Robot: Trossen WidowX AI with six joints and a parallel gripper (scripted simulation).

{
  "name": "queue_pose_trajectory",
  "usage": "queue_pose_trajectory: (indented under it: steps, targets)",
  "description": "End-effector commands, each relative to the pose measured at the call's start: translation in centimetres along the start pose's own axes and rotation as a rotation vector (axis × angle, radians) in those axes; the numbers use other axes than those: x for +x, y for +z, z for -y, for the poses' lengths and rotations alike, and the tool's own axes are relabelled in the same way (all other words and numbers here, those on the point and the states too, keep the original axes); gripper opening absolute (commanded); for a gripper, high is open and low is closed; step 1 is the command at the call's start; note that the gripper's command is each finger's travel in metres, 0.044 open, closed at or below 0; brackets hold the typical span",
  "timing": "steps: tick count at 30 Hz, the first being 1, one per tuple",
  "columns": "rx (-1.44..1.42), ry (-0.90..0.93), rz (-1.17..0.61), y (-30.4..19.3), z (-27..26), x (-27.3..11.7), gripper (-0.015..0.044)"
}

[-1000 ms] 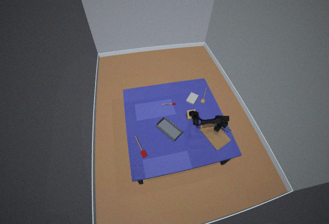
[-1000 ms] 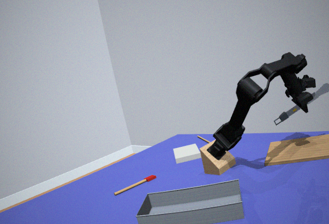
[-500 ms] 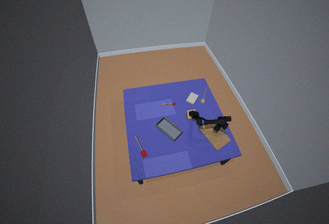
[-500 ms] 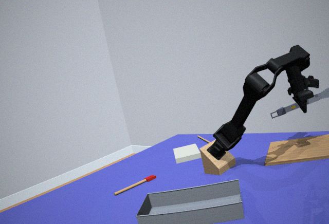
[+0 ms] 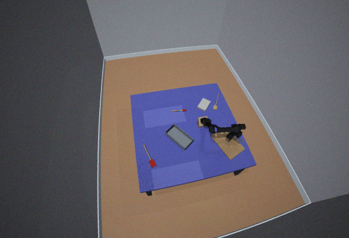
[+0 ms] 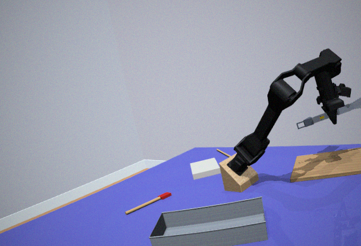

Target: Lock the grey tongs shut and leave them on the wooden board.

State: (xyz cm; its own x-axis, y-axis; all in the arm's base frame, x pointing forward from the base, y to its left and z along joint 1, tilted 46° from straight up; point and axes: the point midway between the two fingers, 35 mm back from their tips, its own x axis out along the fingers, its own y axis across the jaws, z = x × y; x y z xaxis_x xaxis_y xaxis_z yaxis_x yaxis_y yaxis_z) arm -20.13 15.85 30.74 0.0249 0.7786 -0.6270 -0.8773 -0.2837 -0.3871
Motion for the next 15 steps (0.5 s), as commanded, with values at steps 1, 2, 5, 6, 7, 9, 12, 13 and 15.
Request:
queue_pose_trajectory:
  steps: [1, 2, 5, 6, 7, 9, 12, 13, 15]
  targets:
    - [-0.002, 0.004, -0.008, 0.0, -0.2, 0.4, -0.015]
    - [-0.002, 0.004, -0.01, 0.0, -0.2, 0.5, -0.015]
    - [-0.002, 0.003, -0.016, -0.1, -0.3, 1.0, -0.015]
    - [-0.002, 0.002, -0.018, -0.1, -0.3, 1.1, -0.015]
    - [-0.002, 0.002, -0.02, -0.1, -0.3, 1.3, -0.015]
    - [-0.002, 0.001, -0.024, -0.1, -0.4, 1.6, -0.015]
    - [-0.002, 0.001, -0.029, -0.1, -0.4, 2.1, -0.015]
    - [-0.002, 0.0, -0.031, -0.1, -0.5, 2.2, -0.015]
    - [-0.002, 0.0, -0.035, -0.1, -0.5, 2.5, -0.015]
